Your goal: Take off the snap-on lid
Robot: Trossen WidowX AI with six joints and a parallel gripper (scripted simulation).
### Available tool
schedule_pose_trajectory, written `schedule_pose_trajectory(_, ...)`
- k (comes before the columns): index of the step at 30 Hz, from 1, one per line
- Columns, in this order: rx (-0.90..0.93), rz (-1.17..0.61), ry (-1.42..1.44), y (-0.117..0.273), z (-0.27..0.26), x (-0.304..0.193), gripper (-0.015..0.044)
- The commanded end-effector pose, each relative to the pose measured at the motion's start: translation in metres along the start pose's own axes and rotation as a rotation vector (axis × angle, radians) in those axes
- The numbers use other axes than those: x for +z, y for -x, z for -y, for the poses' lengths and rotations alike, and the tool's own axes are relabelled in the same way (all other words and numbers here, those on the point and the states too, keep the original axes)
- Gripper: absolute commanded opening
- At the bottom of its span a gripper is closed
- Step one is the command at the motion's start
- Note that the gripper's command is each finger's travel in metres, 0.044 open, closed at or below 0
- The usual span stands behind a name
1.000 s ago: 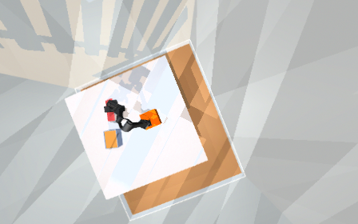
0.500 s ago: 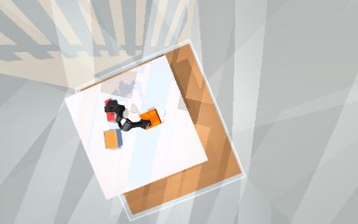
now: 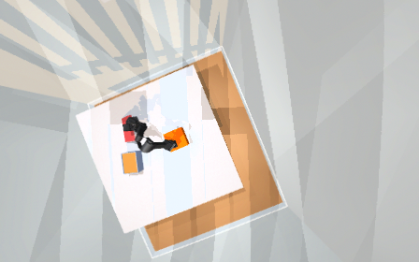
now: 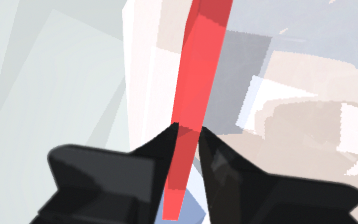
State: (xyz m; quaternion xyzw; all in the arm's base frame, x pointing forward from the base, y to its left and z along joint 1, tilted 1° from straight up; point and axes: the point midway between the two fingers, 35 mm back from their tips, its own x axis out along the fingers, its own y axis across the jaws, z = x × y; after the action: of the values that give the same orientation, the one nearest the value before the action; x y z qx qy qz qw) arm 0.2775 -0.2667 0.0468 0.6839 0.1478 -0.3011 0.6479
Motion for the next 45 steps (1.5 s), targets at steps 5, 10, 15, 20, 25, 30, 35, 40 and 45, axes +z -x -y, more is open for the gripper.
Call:
schedule_pose_trajectory(5, -0.024, -0.011, -0.017, -0.008, 0.016, -0.004, 0.0)
schedule_pose_trajectory(10, -0.024, -0.011, -0.017, -0.01, 0.019, -0.004, 0.0)
schedule_pose_trajectory(15, -0.024, -0.011, -0.017, -0.013, 0.022, -0.004, 0.0)
schedule_pose_trajectory(20, -0.024, -0.011, -0.017, -0.015, 0.025, -0.004, 0.0)
schedule_pose_trajectory(25, -0.024, -0.011, -0.017, -0.018, 0.029, -0.004, 0.0)
schedule_pose_trajectory(30, -0.024, -0.011, -0.017, -0.02, 0.032, -0.004, 0.0)
schedule_pose_trajectory(35, -0.024, -0.012, -0.017, -0.023, 0.035, -0.004, 0.0)
schedule_pose_trajectory(40, -0.024, -0.012, -0.017, -0.025, 0.038, -0.005, 0.0)
schedule_pose_trajectory(45, -0.024, -0.012, -0.017, -0.028, 0.041, -0.005, 0.0)
